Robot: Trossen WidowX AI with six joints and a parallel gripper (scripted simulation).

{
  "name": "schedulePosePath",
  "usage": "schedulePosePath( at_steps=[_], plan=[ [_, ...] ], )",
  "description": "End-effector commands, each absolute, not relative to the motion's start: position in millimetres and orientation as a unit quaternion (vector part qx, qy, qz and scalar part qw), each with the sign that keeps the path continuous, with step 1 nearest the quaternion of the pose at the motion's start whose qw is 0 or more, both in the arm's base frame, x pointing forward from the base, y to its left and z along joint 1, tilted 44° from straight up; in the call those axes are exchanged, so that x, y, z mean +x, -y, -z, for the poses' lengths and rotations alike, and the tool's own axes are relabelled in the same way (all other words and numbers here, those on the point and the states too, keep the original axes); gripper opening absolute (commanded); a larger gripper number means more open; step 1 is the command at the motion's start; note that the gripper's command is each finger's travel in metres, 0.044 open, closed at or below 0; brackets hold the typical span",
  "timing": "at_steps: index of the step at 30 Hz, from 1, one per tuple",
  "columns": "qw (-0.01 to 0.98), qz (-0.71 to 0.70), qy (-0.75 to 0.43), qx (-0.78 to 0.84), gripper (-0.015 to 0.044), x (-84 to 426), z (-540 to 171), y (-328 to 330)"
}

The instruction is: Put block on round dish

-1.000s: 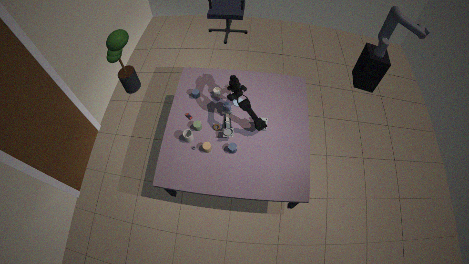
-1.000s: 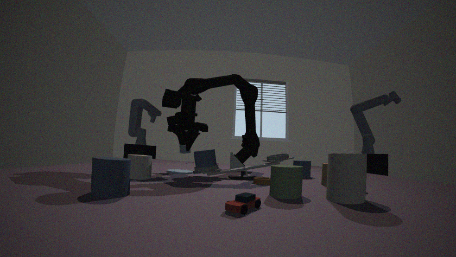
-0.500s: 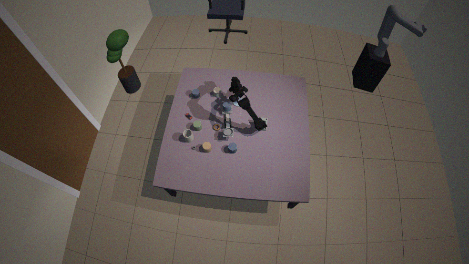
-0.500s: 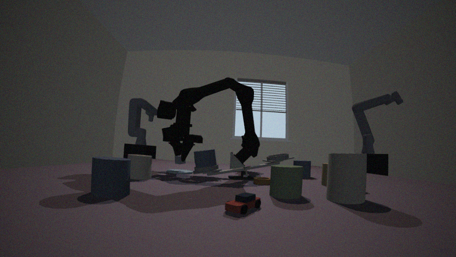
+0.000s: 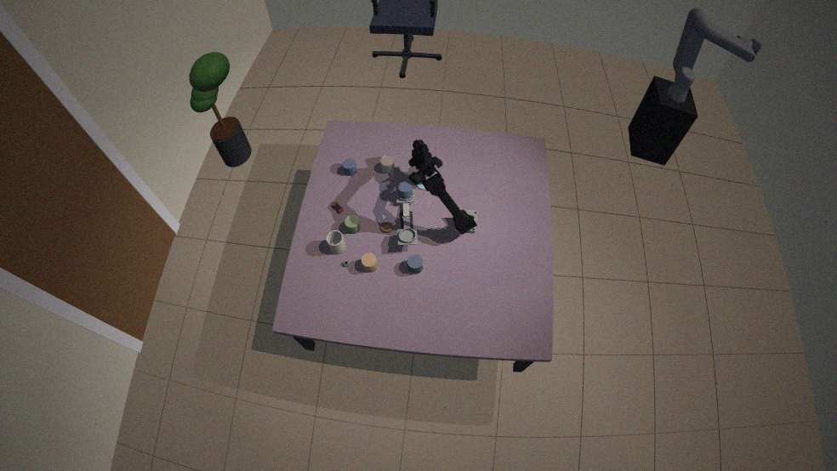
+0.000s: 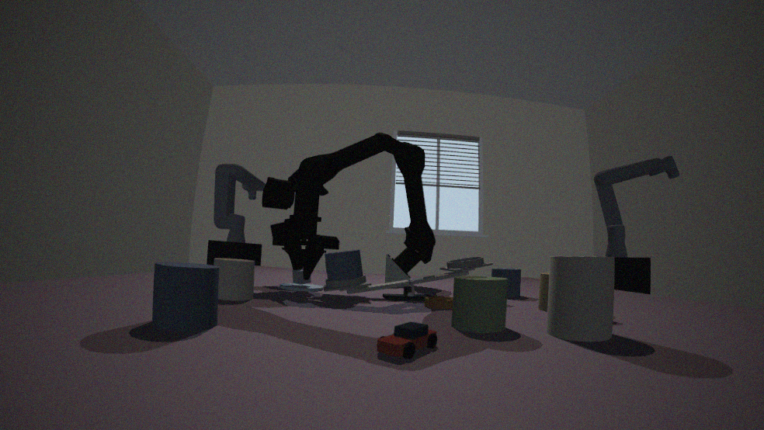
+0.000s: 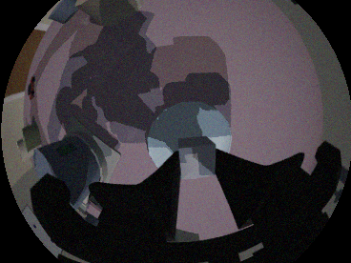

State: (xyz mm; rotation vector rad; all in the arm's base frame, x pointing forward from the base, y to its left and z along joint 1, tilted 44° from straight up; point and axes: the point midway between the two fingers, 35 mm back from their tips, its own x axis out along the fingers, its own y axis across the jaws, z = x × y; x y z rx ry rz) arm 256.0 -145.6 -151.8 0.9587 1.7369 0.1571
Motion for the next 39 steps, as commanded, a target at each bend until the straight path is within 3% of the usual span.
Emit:
schedulePosePath(
  at_steps=[1, 3, 20, 32, 39],
  plan=[
    [0.543, -0.066, -0.732, 0.407, 0.0, 255.8, 156.6, 139.8],
    [0.543, -0.066, -0.732, 0.407, 0.0, 255.6, 158.1, 138.4],
    [0.544, -0.066, -0.732, 0.405, 0.044, 257.2, 146.4, 150.8],
    [0.545, -0.062, -0.729, 0.408, 0.044, 262.1, 81.2, 207.5],
    [0.546, -0.062, -0.729, 0.408, 0.044, 262.1, 79.3, 209.0]
  ],
)
